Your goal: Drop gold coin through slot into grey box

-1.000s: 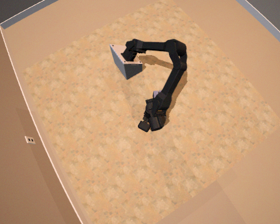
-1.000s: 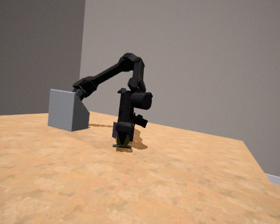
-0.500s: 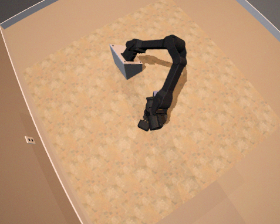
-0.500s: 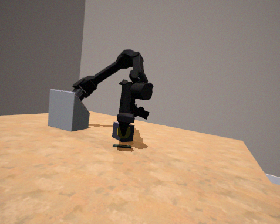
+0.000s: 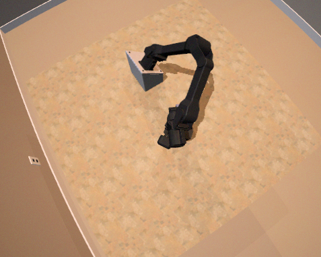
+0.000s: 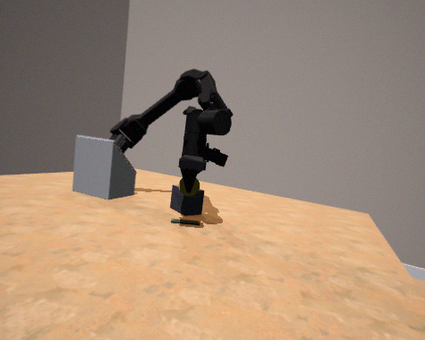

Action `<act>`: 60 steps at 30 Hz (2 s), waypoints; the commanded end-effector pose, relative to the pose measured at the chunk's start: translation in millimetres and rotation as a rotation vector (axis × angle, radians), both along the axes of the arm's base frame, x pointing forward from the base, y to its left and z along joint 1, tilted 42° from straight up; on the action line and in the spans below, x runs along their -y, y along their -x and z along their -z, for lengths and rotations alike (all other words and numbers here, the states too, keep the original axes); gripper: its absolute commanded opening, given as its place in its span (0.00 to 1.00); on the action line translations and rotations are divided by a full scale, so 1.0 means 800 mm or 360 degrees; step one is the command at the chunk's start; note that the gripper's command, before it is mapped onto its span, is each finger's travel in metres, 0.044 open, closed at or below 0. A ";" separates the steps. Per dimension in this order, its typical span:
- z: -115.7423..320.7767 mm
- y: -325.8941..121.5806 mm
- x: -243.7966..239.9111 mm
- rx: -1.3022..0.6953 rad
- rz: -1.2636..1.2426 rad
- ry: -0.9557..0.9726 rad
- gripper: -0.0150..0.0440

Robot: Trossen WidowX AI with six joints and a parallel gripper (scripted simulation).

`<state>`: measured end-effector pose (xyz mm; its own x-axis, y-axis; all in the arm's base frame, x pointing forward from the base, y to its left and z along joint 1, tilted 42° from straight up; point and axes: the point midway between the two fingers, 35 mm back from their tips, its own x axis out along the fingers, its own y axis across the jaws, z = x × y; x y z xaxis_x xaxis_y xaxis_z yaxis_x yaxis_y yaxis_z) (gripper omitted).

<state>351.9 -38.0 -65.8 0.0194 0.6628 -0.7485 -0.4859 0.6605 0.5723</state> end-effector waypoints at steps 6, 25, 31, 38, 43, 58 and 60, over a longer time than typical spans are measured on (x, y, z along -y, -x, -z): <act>-0.020 0.000 0.017 0.0013 -0.0004 0.0007 0.25; -0.026 0.000 0.011 -0.0606 0.0698 -0.0014 0.25; -0.028 0.000 0.008 -0.0819 0.0938 -0.0021 0.25; -0.031 0.001 0.006 -0.1043 0.1192 -0.0029 0.25; -0.031 0.001 0.006 -0.1048 0.1198 -0.0029 0.25; -0.058 0.019 -0.023 -0.1051 0.1199 -0.0028 0.25; -0.062 0.023 -0.027 -0.1051 0.1199 -0.0028 0.25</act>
<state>338.8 -21.9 -19.9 0.0238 0.6569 -0.7536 0.4697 0.6581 0.5885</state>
